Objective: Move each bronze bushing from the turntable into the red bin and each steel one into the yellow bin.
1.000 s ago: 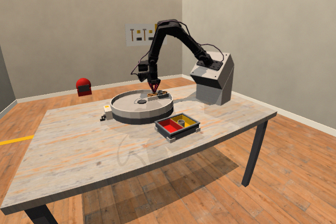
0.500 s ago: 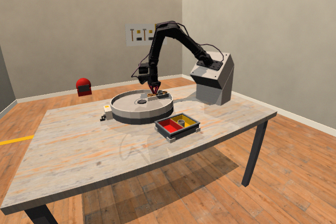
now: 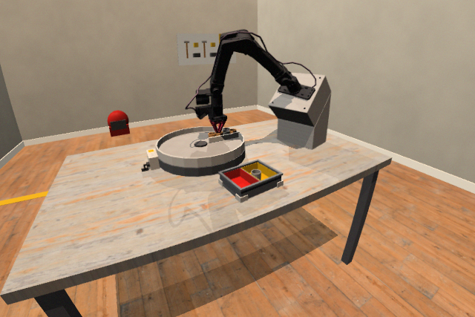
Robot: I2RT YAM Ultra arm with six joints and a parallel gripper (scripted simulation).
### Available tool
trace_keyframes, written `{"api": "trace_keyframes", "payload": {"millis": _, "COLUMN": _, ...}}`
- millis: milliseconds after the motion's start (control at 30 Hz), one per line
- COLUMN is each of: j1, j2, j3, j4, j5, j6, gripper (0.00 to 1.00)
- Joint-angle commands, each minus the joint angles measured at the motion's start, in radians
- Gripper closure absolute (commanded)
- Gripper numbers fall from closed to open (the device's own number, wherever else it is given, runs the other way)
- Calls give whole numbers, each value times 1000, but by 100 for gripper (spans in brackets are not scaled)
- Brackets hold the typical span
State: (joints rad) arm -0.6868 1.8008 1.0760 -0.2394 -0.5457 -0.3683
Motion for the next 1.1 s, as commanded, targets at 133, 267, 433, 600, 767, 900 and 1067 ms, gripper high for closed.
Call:
{"api": "trace_keyframes", "payload": {"millis": 133, "j1": -3, "j2": 1, "j3": 18, "j4": 7, "j5": 8, "j6": 5, "gripper": 86}}
{"api": "trace_keyframes", "payload": {"millis": 267, "j1": -3, "j2": 1, "j3": 18, "j4": 7, "j5": 8, "j6": 5, "gripper": 86}}
{"api": "trace_keyframes", "payload": {"millis": 433, "j1": -3, "j2": 1, "j3": 18, "j4": 7, "j5": 8, "j6": 5, "gripper": 86}}
{"api": "trace_keyframes", "payload": {"millis": 600, "j1": -3, "j2": 1, "j3": 18, "j4": 7, "j5": 8, "j6": 5, "gripper": 86}}
{"api": "trace_keyframes", "payload": {"millis": 767, "j1": -3, "j2": 1, "j3": 18, "j4": 7, "j5": 8, "j6": 5, "gripper": 86}}
{"api": "trace_keyframes", "payload": {"millis": 900, "j1": 2, "j2": 14, "j3": 21, "j4": 18, "j5": 11, "j6": 8, "gripper": 86}}
{"api": "trace_keyframes", "payload": {"millis": 1067, "j1": -4, "j2": -2, "j3": 23, "j4": 12, "j5": 10, "j6": 7, "gripper": 86}}
